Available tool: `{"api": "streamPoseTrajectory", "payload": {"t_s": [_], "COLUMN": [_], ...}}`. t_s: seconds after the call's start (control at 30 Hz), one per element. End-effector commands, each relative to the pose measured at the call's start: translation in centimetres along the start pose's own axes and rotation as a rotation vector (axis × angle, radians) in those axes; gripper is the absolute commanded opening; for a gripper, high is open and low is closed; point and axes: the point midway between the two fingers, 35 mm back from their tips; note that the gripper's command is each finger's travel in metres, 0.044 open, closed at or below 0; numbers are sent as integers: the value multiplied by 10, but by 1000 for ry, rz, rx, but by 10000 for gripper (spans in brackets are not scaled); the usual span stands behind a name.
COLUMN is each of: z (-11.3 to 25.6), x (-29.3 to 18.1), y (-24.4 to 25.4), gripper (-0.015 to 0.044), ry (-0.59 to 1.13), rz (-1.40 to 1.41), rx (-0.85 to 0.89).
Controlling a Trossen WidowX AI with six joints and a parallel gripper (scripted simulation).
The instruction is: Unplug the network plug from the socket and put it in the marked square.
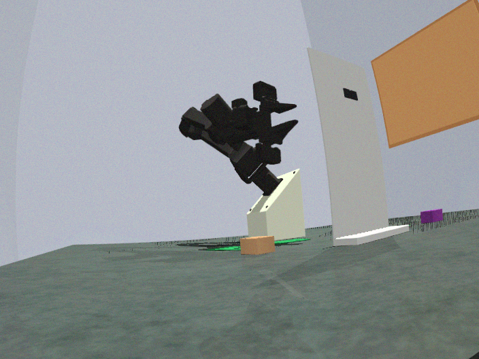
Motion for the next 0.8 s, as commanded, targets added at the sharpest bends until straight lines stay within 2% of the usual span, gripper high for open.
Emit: {"api": "streamPoseTrajectory", "payload": {"t_s": [0.0, 0.23, 0.77], "z": [0, -2, -41], "x": [-12, -11, -1], "y": [-4, -3, 0], "gripper": [156, 156, 156], "ry": [46, 46, 45], "rz": [-64, -64, -64], "rx": [11, 11, 12]}}
Point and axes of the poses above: the point midway between the two fingers, 35 mm back from their tips, its own z axis back along the fingers, its own y axis across the jaws, x = y × z, and after that the axes turned 10 degrees about -z, right-handed
